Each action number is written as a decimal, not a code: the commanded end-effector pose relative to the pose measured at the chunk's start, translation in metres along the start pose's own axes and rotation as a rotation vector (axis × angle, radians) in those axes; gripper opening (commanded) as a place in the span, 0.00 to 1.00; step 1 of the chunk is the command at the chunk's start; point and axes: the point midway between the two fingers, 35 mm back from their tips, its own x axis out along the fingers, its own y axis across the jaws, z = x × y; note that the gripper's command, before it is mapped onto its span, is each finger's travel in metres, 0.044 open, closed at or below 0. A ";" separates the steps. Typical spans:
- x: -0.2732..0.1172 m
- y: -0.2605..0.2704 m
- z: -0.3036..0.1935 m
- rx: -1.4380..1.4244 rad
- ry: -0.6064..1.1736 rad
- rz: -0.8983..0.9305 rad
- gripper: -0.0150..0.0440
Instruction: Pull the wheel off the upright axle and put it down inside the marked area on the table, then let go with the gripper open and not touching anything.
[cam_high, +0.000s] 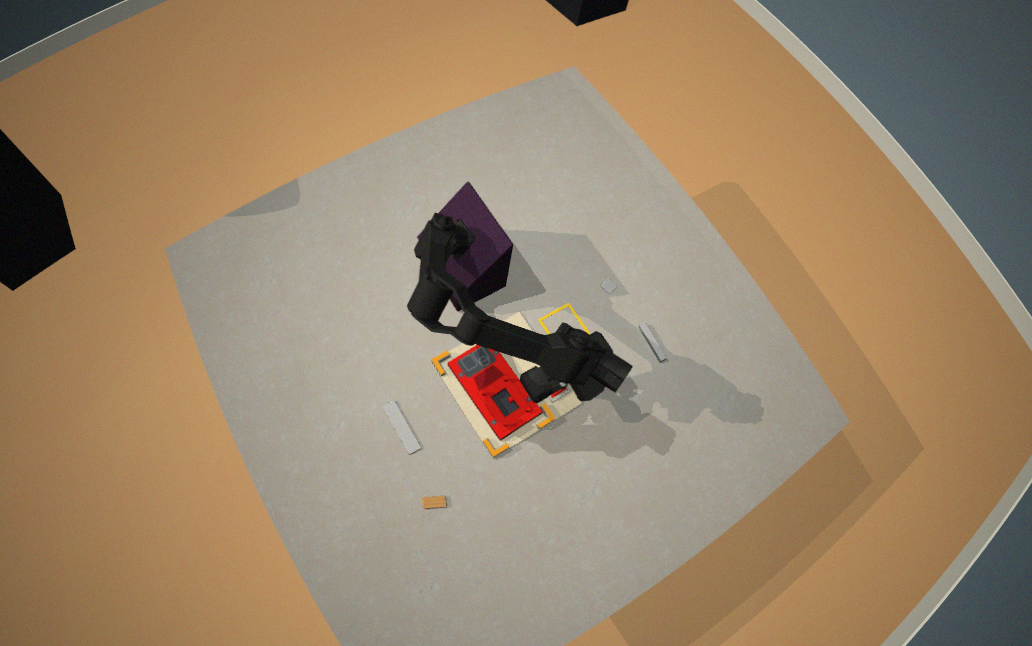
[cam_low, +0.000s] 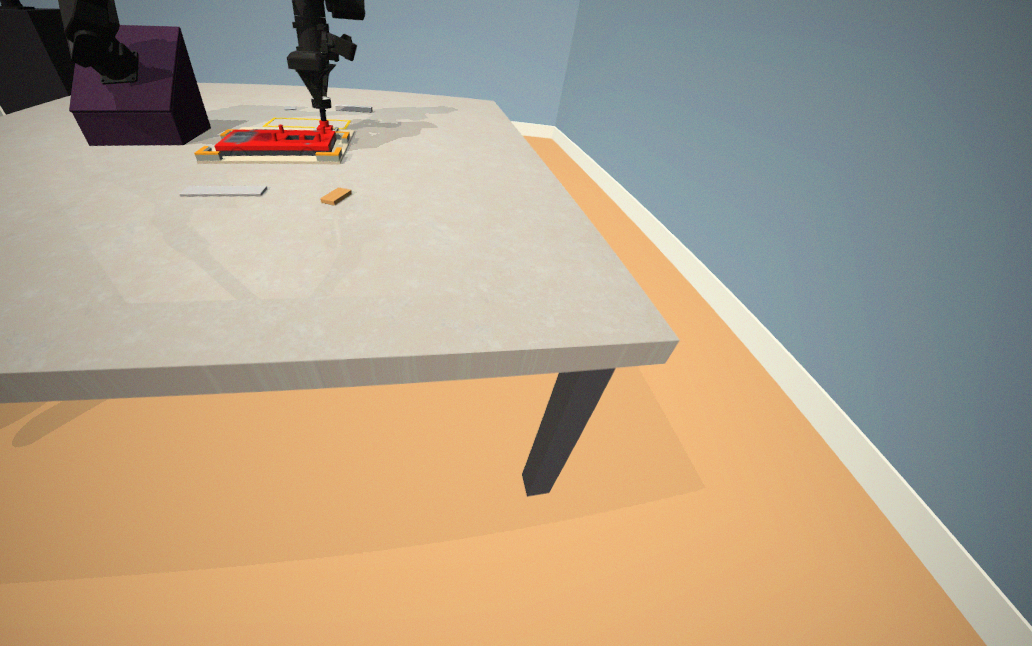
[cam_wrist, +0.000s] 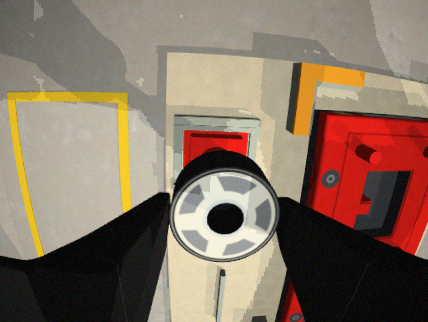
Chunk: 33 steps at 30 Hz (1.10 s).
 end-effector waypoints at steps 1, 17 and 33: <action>-0.001 0.000 0.000 0.003 0.002 0.002 0.25; -0.007 0.000 0.000 0.003 0.002 0.002 0.25; -0.036 0.019 -0.009 -0.004 0.000 0.006 0.25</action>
